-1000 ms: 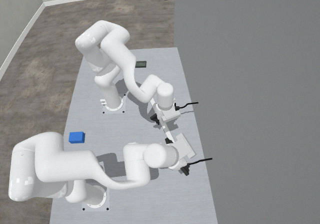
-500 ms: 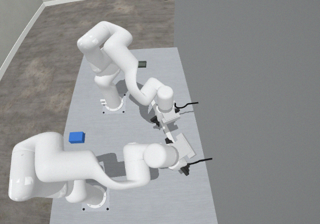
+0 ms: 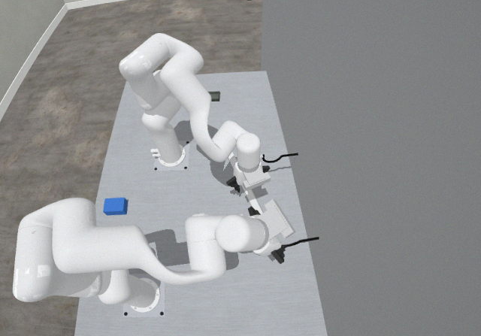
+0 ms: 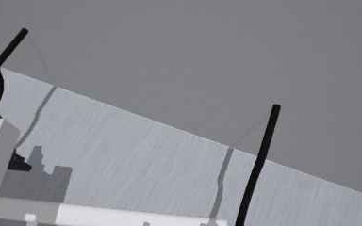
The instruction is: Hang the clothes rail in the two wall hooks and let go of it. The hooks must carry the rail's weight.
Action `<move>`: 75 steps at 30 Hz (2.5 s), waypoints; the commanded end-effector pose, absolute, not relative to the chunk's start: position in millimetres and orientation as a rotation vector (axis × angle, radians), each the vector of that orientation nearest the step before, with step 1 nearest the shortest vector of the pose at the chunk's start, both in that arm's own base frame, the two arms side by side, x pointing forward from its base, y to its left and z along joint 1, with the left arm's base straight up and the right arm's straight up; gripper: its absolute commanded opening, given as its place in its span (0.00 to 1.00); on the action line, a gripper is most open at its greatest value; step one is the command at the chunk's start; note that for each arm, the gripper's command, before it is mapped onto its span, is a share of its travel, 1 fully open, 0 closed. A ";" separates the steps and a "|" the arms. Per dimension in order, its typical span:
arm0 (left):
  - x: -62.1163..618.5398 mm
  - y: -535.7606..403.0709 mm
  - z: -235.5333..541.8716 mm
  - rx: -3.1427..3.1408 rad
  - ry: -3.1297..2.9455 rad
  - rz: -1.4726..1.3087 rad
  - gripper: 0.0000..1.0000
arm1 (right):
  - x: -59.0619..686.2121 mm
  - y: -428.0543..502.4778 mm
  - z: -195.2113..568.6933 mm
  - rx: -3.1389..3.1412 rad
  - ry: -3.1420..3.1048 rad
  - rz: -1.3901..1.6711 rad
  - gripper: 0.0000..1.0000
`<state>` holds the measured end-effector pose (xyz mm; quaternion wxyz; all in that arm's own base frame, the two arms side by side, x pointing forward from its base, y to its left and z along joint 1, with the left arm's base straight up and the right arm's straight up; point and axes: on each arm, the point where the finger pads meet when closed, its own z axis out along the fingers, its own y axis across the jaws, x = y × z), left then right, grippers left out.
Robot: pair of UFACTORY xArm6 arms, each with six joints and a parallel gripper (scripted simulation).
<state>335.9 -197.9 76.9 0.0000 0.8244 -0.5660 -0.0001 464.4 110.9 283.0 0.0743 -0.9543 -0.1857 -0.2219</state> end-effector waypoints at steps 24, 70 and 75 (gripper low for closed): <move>338.3 -199.3 67.0 2.586 -1.785 0.014 1.00 | 466.0 110.8 285.0 -2.863 -0.547 -0.677 1.00; 338.3 -199.3 38.9 2.586 -1.785 0.014 1.00 | 466.0 110.8 285.0 -2.863 -0.547 -0.677 1.00; 338.3 -199.3 36.9 2.586 -1.785 0.014 1.00 | 466.0 110.8 285.0 -2.863 -0.547 -0.677 1.00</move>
